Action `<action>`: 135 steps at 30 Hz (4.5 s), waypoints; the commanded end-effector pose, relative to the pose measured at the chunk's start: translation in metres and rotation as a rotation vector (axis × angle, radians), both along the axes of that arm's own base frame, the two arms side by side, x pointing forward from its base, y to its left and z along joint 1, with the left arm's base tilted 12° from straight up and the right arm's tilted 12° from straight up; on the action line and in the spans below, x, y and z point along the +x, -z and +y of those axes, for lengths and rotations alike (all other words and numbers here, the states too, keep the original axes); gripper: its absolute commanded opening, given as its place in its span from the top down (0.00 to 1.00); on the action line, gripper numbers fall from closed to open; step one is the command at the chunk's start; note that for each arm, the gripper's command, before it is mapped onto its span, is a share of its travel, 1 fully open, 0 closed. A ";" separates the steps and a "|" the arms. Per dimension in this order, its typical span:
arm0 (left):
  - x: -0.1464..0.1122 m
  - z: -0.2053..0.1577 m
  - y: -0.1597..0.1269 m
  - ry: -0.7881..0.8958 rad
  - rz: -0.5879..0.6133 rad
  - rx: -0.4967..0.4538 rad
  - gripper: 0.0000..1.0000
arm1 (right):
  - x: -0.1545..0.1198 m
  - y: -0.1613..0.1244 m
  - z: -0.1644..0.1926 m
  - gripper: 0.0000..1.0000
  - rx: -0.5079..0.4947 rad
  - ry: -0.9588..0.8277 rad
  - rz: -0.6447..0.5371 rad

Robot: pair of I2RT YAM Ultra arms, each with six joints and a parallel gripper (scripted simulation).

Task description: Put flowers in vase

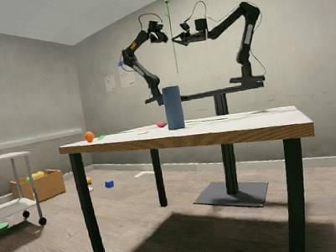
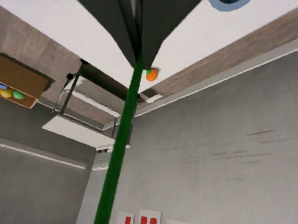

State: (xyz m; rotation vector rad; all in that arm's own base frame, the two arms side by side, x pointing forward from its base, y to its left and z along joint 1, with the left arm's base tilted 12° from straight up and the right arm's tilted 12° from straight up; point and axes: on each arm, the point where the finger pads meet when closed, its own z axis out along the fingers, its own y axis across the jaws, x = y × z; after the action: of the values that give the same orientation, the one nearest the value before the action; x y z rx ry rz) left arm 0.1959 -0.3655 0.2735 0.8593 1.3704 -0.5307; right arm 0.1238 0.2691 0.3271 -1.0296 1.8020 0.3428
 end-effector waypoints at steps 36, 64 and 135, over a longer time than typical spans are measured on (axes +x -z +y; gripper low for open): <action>-0.006 -0.031 -0.019 0.083 -0.007 -0.055 1.00 | -0.002 -0.009 -0.001 0.30 0.038 0.001 -0.006; -0.004 -0.026 -0.005 0.081 0.002 -0.032 1.00 | -0.002 -0.009 -0.001 0.30 0.038 0.001 -0.006; -0.003 -0.024 -0.005 0.079 0.000 -0.027 1.00 | 0.061 -0.040 0.080 0.30 0.072 0.000 -0.020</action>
State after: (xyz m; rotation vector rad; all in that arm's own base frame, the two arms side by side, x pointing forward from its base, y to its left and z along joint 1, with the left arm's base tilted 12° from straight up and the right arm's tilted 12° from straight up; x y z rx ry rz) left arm 0.1943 -0.3897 0.2707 0.9005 1.3493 -0.5877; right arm 0.1850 0.3529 0.3367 -1.0300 1.8121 0.3364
